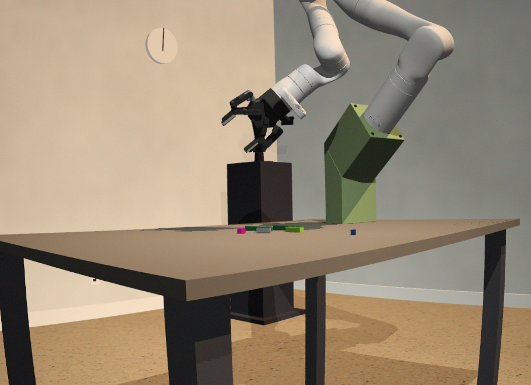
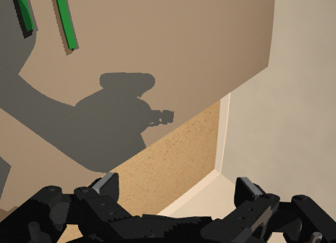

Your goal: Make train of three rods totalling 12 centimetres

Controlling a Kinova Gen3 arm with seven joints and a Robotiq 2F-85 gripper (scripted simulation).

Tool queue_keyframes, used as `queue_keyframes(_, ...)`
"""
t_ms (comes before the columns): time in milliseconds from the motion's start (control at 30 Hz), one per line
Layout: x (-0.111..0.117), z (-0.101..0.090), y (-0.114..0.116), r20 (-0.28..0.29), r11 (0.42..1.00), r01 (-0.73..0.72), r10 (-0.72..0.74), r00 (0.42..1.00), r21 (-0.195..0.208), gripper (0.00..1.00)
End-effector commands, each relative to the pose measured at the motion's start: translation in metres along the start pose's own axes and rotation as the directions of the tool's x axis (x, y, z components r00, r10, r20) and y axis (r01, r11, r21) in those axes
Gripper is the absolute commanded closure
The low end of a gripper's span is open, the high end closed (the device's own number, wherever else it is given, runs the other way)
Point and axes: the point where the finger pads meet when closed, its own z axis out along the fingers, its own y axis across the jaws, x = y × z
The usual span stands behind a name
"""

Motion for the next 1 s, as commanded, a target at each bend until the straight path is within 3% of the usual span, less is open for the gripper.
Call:
queue_keyframes(0,0.0,0.0,0.001,0.001,1.0,0.0,0.0,1.0,-0.001,0.0)
queue_keyframes(700,0.0,0.0,0.0,0.0,1.0,0.001,-0.001,1.0,0.002,0.0)
queue_keyframes(967,0.003,0.005,-0.013,-0.012,0.999,0.008,-0.007,1.0,0.045,0.0)
